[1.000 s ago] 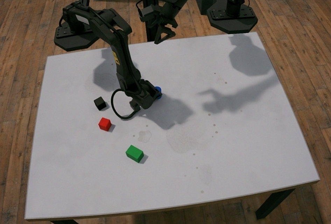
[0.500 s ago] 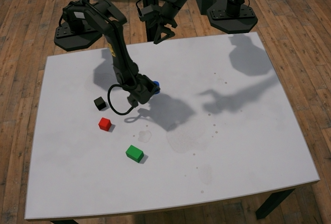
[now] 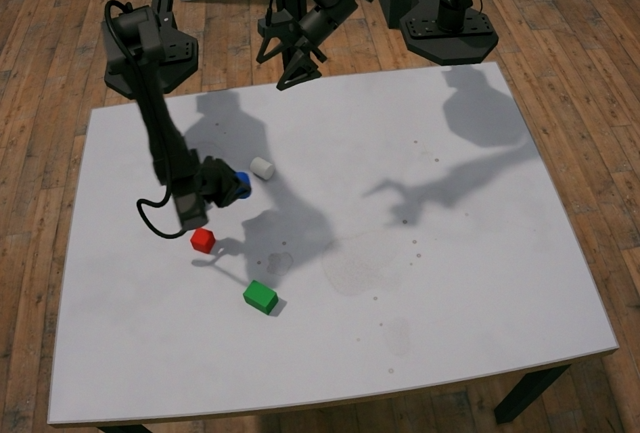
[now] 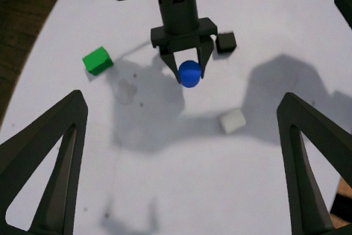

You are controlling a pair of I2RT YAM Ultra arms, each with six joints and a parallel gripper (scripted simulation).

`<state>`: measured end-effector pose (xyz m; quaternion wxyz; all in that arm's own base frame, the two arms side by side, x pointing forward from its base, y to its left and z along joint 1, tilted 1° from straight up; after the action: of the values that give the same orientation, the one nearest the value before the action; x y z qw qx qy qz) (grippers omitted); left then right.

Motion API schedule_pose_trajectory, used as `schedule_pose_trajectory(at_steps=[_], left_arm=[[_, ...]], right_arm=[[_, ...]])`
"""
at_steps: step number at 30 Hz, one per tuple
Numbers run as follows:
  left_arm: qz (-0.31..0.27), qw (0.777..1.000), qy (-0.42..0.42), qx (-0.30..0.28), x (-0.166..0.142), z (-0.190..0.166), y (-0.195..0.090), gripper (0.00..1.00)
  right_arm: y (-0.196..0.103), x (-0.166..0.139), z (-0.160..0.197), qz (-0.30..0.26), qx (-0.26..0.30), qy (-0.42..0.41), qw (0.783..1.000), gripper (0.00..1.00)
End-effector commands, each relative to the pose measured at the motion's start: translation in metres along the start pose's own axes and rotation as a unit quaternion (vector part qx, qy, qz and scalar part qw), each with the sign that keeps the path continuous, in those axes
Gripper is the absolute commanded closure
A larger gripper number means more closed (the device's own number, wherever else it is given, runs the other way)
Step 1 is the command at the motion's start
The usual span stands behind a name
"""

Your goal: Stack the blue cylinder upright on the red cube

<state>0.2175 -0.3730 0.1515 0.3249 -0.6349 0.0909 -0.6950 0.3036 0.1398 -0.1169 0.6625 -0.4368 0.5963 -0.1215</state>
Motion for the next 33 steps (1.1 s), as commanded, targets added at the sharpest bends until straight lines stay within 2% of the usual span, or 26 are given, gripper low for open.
schedule_pose_trajectory(at_steps=[1,5,11,19,25,33], left_arm=[[-0.109,0.992,-0.024,0.054,0.017,0.0,0.005,0.0],[-0.14,0.987,-0.041,0.065,0.01,-0.006,0.004,0.0],[-0.151,0.985,-0.051,0.068,0.0,-0.013,0.003,0.0],[-0.141,0.987,-0.046,0.061,-0.005,-0.017,0.003,0.0],[-0.141,0.987,-0.046,0.061,-0.005,-0.016,0.003,0.0],[-0.141,0.987,-0.046,0.061,-0.005,-0.016,0.003,0.0]], right_arm=[[-0.043,0.012,-0.002,0.012,-0.053,-0.016,0.998,0.66],[-0.08,0.031,0.001,0.014,-0.042,-0.013,0.999,0.66],[-0.115,0.051,0.007,0.009,-0.025,-0.011,1.0,0.66],[-0.126,0.06,0.015,0.0,-0.004,-0.013,1.0,0.66],[-0.139,0.052,0.014,-0.005,-0.004,-0.018,1.0,0.66],[-0.129,0.057,0.017,-0.003,-0.003,-0.018,1.0,0.66]])
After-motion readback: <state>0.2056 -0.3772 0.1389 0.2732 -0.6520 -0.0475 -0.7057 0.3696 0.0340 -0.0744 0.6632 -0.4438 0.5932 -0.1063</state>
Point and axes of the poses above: on each arm, the point where the finger pads meet when closed, its own y axis out along the fingers, its own z axis across the jaws, x = y × z, the point moved 6 cm from there along -y, back along the fingers, and after that the axes turned 7 degrees about y, right-handed, at the moved point
